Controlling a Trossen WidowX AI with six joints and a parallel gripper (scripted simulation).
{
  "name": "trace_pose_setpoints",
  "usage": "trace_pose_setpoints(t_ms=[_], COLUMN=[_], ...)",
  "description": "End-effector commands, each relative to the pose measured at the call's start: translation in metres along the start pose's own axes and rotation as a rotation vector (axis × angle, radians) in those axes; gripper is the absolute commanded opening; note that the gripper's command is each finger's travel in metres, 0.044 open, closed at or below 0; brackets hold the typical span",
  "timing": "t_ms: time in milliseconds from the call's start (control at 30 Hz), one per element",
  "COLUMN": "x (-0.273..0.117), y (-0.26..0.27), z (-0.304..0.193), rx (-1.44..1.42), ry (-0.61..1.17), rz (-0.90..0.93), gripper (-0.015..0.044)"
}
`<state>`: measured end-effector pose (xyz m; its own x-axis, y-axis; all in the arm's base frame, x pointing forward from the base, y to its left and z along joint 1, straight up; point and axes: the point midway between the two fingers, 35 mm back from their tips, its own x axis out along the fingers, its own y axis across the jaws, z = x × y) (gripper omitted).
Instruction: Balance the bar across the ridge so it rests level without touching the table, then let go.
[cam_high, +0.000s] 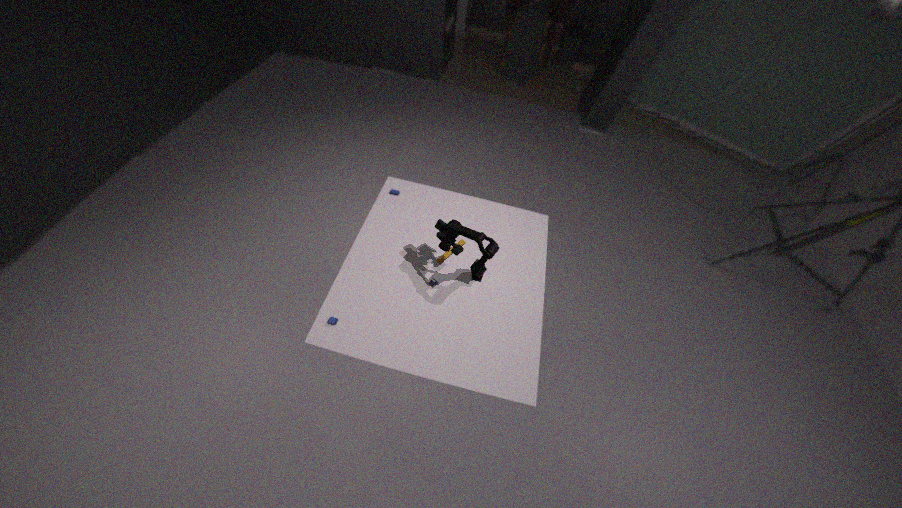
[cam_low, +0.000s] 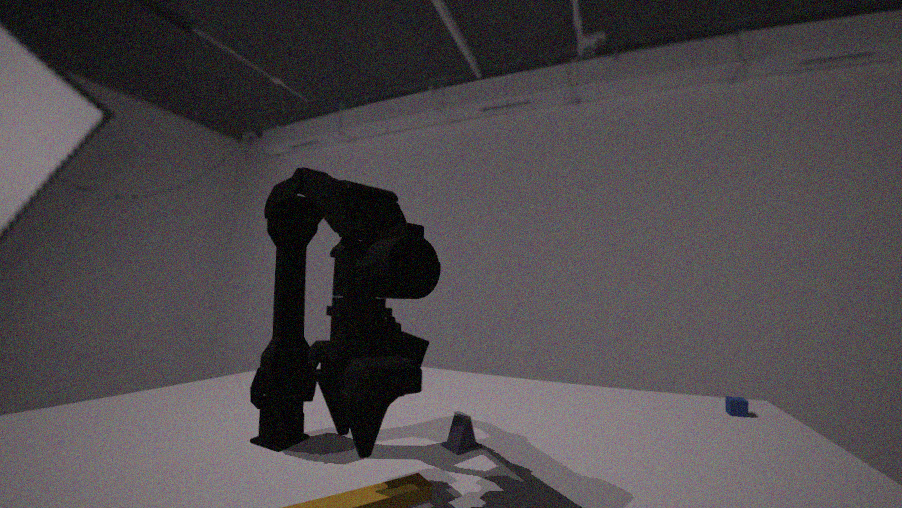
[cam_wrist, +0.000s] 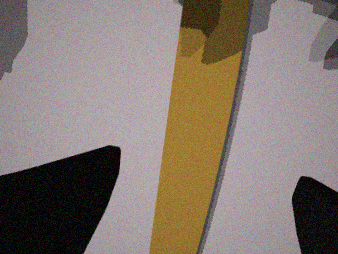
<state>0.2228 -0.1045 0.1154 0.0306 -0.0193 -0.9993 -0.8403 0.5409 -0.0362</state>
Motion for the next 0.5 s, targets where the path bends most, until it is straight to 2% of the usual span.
trace_pose_setpoints(t_ms=[0,167,467], x=[0.016,0.043,0.047], y=[0.003,0.004,0.004], z=[0.0,0.0,0.0], rx=[-0.007,-0.007,-0.007], ry=[-0.003,-0.003,-0.003], rz=[0.015,0.015,0.015], gripper=[0.0315,0.0315,0.0315])
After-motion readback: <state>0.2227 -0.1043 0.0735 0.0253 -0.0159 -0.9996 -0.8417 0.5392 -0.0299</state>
